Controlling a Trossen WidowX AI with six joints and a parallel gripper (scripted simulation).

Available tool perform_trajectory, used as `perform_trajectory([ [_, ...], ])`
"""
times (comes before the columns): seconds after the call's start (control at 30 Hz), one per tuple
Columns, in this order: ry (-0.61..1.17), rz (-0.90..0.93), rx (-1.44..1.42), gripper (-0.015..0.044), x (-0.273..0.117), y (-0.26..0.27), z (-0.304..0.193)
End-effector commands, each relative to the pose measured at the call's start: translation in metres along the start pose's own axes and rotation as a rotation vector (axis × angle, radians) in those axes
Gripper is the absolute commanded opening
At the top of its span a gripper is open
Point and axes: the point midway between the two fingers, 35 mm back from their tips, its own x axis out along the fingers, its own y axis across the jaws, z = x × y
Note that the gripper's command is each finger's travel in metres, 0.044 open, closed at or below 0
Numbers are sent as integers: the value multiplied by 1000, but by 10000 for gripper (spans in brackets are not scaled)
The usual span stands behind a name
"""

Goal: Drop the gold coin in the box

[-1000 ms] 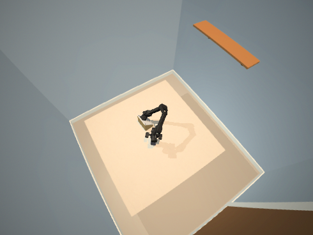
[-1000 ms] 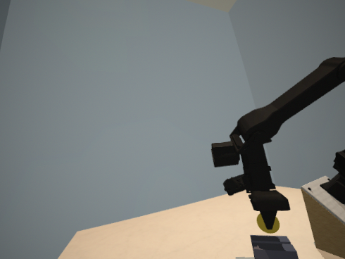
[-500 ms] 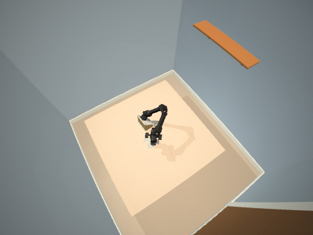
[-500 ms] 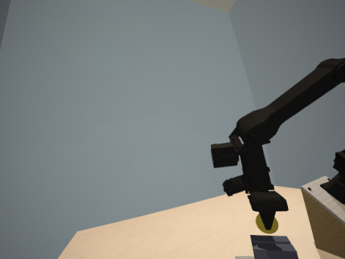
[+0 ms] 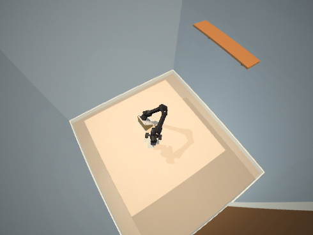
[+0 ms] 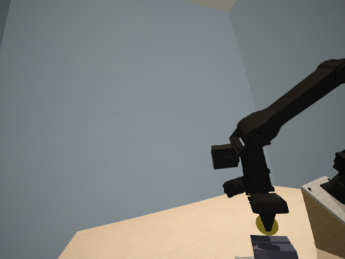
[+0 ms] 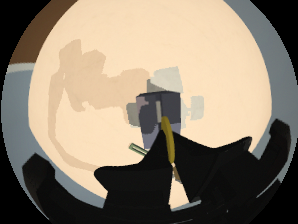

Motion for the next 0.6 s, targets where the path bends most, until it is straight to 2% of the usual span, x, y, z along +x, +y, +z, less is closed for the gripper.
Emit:
perform_trajectory([
  [0.0, 3, 3, 7, 0, 3, 0, -1],
  [0.57, 3, 3, 5, 0, 10, 1, -1],
])
